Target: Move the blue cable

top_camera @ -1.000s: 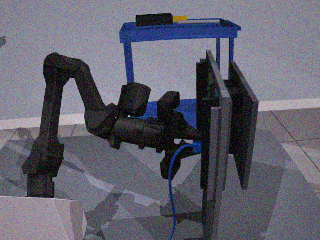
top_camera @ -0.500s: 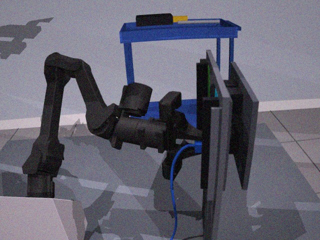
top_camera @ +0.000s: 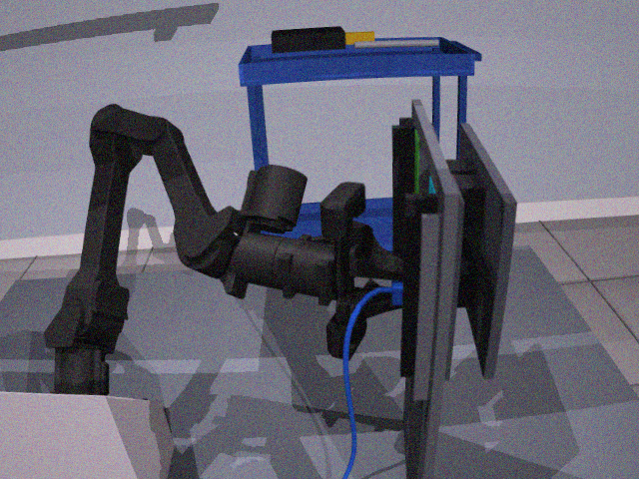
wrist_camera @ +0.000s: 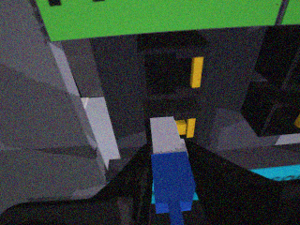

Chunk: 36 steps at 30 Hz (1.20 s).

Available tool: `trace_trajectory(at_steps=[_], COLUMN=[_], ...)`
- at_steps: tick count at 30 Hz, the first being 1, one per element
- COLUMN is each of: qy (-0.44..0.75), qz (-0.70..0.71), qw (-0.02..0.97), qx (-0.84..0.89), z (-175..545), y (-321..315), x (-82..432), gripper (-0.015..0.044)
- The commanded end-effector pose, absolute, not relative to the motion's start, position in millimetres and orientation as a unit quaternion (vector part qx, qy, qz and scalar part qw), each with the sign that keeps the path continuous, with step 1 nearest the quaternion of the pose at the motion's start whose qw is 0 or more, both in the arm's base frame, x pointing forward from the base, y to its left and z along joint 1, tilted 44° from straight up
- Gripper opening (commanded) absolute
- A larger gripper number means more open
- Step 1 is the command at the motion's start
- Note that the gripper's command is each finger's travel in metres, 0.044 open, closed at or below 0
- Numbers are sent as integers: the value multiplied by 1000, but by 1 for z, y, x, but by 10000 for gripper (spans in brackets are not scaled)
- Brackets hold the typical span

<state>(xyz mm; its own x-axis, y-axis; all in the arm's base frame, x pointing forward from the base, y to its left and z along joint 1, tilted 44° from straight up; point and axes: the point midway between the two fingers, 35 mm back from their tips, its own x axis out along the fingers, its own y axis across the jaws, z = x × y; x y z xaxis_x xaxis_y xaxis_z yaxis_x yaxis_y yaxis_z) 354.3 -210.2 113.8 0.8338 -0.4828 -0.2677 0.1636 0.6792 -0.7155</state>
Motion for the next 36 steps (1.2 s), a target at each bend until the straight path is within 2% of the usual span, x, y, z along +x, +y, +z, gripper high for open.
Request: trace_trajectory(at_steps=[1, 36], qy=[221, 221], qz=[-188, -189], qw=[888, 888], qx=[-357, -357], z=[116, 116], y=[-212, -214], x=[356, 363], gripper=[0, 0])
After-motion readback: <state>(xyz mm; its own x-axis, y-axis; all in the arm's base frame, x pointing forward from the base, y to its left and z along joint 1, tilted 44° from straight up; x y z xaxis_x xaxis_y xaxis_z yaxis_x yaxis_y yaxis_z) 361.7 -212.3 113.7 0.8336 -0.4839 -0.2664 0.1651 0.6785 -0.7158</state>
